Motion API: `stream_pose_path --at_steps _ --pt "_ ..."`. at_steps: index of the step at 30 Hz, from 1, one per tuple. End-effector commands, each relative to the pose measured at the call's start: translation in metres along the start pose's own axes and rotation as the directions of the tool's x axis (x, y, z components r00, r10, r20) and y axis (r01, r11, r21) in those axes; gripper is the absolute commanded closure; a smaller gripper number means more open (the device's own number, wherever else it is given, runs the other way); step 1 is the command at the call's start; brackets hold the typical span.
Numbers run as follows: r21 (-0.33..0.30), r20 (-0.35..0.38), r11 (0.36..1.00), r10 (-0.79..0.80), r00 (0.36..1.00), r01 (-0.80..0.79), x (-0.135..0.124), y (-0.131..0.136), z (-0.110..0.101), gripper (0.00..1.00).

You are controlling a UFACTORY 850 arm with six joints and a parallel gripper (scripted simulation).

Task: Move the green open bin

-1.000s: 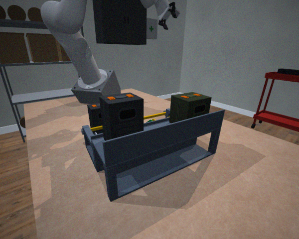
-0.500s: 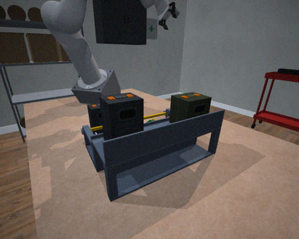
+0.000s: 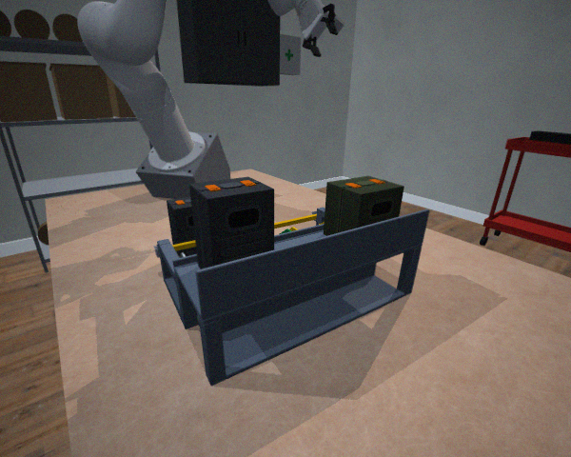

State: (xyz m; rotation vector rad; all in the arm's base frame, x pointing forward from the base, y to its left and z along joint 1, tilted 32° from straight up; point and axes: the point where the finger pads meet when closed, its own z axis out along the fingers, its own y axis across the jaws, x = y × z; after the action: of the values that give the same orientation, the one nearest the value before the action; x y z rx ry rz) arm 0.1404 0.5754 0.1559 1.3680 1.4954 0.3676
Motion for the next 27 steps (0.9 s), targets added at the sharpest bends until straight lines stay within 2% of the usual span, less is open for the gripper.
stream_pose_path --at_steps 1,24,27 --pt "0.0 -0.001 1.0 0.002 1.0 -0.002 0.0002 0.0008 -0.0008 0.0" --pt "0.0 -0.001 1.0 0.002 1.0 -0.002 0.0002 0.0008 -0.0008 0.0" --pt "0.154 -0.008 0.988 0.025 1.0 -0.023 0.0002 0.0008 -0.0008 0.0"
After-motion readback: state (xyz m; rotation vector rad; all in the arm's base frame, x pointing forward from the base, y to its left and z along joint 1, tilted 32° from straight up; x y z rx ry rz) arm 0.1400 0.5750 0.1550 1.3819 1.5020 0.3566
